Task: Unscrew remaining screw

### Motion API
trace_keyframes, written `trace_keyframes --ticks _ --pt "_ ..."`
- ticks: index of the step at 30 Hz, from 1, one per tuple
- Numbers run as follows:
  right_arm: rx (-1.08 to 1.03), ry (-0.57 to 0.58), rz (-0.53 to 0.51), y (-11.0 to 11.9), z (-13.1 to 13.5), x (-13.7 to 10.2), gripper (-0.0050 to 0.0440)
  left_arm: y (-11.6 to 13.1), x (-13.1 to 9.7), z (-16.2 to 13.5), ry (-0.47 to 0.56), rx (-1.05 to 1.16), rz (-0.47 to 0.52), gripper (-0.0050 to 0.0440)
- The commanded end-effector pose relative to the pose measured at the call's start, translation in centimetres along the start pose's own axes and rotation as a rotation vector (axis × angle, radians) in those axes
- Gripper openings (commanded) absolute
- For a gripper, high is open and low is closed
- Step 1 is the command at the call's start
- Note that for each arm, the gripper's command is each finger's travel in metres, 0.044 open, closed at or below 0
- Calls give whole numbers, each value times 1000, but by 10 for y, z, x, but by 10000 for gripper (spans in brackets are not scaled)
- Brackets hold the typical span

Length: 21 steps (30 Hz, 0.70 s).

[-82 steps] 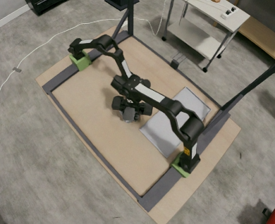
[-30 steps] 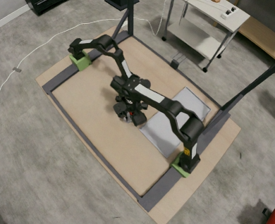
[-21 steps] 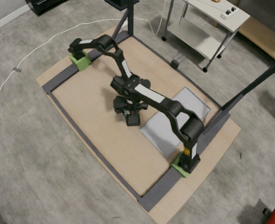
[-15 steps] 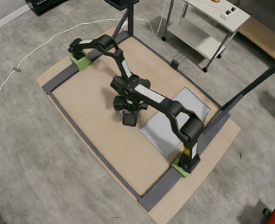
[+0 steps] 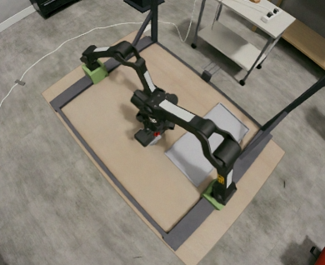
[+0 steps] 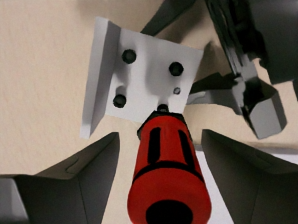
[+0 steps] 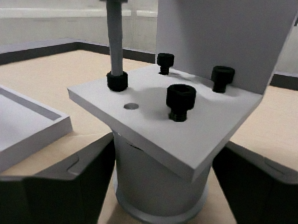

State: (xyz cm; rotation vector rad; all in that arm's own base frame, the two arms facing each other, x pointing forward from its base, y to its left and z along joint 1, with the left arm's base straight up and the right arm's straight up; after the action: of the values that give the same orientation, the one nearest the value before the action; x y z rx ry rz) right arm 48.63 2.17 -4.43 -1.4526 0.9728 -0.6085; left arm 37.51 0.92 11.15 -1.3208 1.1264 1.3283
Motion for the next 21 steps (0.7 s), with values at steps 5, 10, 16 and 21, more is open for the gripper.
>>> trace_keyframes --ticks 5,10,16,21 --pt "36 -2 -11 -15 4 1 245 0 -12 1 7 370 -37 250" --pt "36 -2 -11 -15 4 1 245 -1 -11 1 2 594 -37 250" --pt "36 -2 -11 -15 4 1 245 -1 -11 1 5 782 -37 250" --pt "36 -2 -11 -15 4 1 245 -3 -11 1 -1 1034 -37 250"
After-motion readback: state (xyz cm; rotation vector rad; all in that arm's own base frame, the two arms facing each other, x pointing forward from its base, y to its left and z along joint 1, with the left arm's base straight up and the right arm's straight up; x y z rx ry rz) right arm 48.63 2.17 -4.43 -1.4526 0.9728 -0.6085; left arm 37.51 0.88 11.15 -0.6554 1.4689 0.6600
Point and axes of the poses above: on each arm, the point midway between the two fingers, 35 mm back from their tips, its own x axis out along the fingers, its own z axis across the jaws, y = z × x, the point moved 3 cm from there along -x, back along the fingers, and after that the axes turned 8 degrees about -x, right-handed, at the moved point
